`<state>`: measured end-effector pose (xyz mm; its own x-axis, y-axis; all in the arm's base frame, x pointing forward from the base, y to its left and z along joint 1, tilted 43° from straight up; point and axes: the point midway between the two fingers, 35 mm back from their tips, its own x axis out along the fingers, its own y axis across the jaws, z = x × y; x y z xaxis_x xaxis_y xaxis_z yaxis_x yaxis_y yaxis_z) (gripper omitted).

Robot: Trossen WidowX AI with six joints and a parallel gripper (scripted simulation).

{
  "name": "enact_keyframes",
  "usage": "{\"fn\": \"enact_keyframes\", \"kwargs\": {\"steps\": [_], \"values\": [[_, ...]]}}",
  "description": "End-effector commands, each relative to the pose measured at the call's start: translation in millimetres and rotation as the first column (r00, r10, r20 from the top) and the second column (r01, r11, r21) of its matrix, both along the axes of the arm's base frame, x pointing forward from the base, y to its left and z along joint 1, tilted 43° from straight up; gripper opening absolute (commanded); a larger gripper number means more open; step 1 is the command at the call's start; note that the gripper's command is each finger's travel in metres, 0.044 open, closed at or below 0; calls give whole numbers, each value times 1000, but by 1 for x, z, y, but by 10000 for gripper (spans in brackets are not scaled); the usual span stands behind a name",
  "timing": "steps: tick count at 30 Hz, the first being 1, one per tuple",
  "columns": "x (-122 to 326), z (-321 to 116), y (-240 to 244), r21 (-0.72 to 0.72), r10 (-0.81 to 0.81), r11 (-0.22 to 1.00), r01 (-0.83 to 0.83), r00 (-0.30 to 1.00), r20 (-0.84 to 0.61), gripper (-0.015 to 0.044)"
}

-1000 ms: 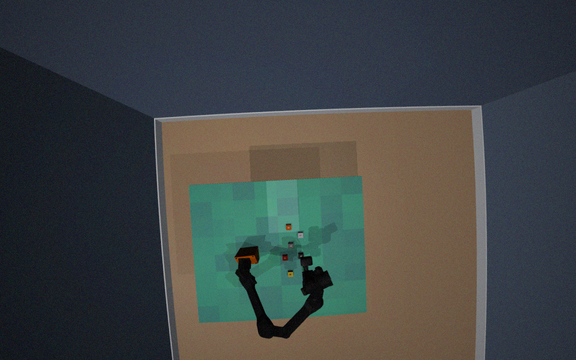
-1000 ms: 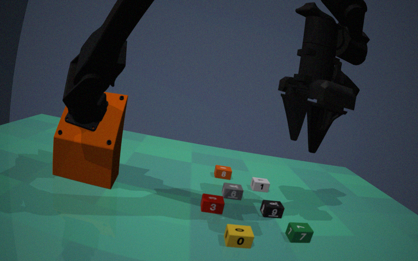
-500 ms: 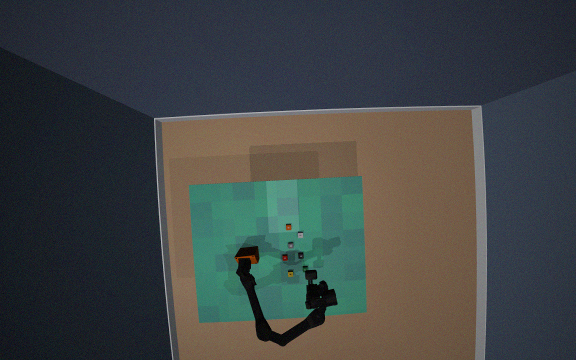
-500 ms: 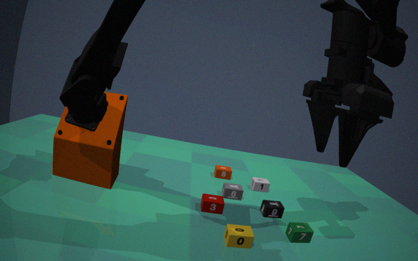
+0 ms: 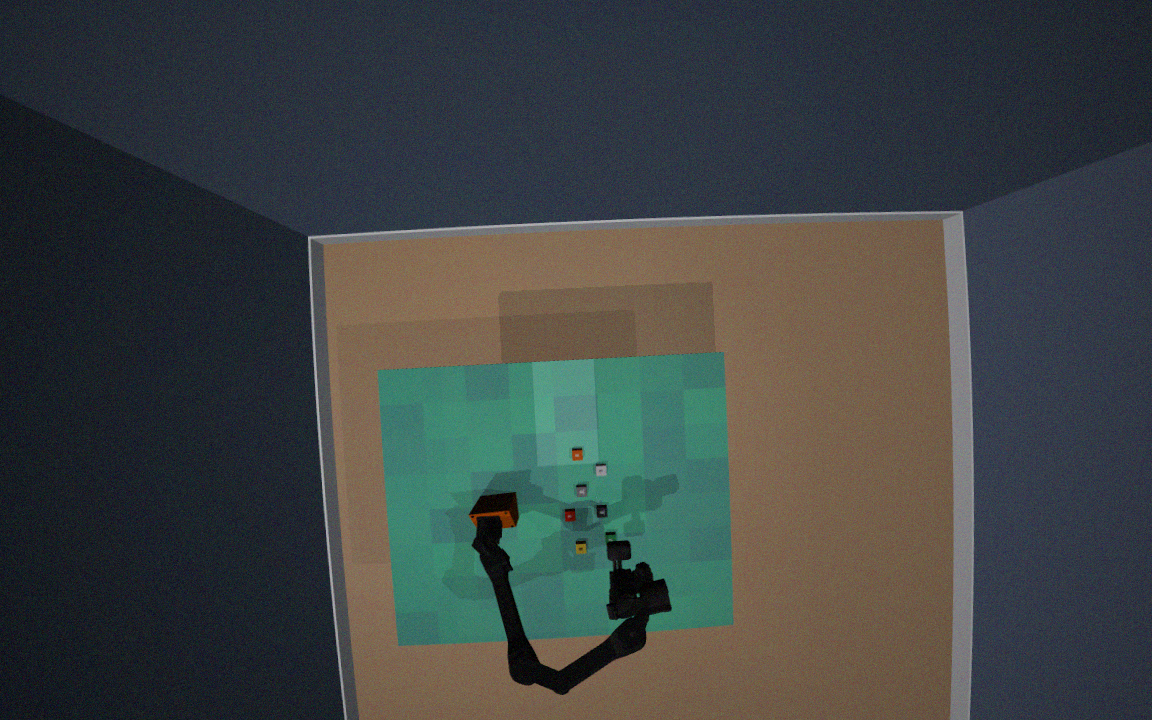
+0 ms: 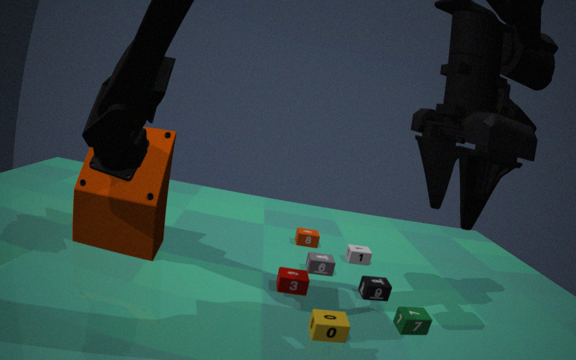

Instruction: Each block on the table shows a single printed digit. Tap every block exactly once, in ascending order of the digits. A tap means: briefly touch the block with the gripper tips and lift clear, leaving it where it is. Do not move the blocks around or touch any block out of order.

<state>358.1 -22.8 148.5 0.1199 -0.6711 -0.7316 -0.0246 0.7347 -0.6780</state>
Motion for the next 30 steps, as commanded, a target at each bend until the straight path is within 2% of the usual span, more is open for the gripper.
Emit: {"fn": "enact_keyframes", "kwargs": {"steps": [1,6,11,18,25,30], "values": [[-29,5,-7,-3,1,1000,-1,1000,-6,400],[-83,4,-20,-4,1,1000,-1,1000,-9,400],[-90,3,-21,-4,1,1000,-1,1000,-10,400],[-81,-54,-74,-7,1,1000,-1,1000,-8,216],[-81,-55,-76,-8,1,1000,-1,1000,-8,33],[-81,-55,-76,-8,1,1000,-1,1000,-8,20]]}}
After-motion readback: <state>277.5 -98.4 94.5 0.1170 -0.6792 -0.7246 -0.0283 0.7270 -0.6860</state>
